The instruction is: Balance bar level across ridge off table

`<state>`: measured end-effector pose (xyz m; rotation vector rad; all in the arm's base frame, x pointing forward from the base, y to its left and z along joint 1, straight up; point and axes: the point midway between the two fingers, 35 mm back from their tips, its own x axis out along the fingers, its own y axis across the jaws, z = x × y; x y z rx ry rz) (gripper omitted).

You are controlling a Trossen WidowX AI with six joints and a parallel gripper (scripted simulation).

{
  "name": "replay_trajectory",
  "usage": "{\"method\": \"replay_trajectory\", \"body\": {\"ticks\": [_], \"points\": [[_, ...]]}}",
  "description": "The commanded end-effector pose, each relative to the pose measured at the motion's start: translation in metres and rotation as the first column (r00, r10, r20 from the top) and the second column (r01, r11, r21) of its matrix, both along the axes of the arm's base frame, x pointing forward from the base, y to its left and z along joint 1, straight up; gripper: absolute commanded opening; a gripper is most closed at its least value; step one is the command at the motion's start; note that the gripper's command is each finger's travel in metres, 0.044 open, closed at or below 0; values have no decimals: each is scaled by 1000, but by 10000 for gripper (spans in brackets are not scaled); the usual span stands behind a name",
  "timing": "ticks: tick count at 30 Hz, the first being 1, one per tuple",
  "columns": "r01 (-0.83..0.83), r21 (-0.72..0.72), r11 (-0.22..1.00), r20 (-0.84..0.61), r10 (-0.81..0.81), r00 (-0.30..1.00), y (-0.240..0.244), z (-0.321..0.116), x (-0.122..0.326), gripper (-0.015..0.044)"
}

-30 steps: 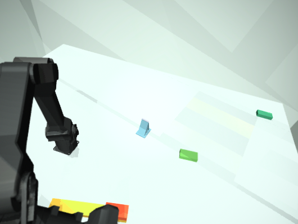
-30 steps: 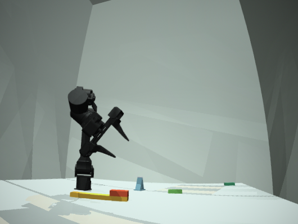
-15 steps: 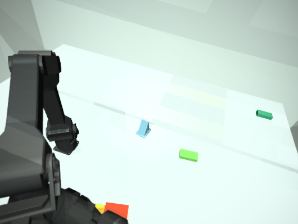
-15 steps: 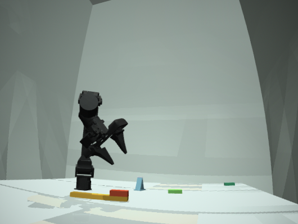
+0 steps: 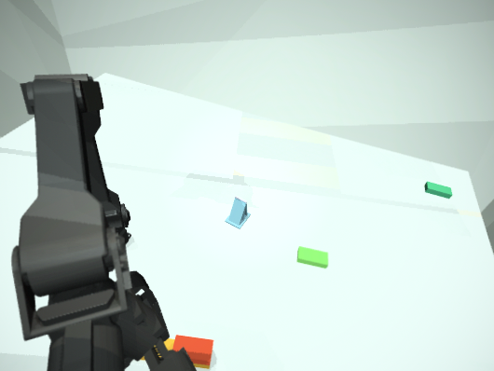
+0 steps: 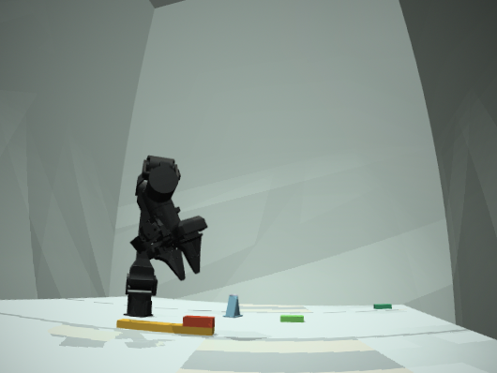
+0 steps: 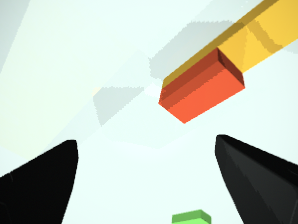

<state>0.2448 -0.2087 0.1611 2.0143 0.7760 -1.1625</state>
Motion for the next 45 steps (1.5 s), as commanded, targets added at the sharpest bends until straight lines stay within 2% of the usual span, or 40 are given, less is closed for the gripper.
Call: {"method": "replay_trajectory", "body": {"ticks": [1, 12, 25, 35, 45], "points": [[110, 23, 994, -95, -107, 990, 8, -8, -10, 315], [376, -7, 927, -282, -363, 888, 23, -18, -33, 315], [637, -151, 756, -403, -635, 659, 36, -25, -63, 315], [648, -160, 745, -405, -648, 645, 36, -29, -64, 315], [648, -160, 745, -406, -648, 645, 35, -86, -63, 315]]}}
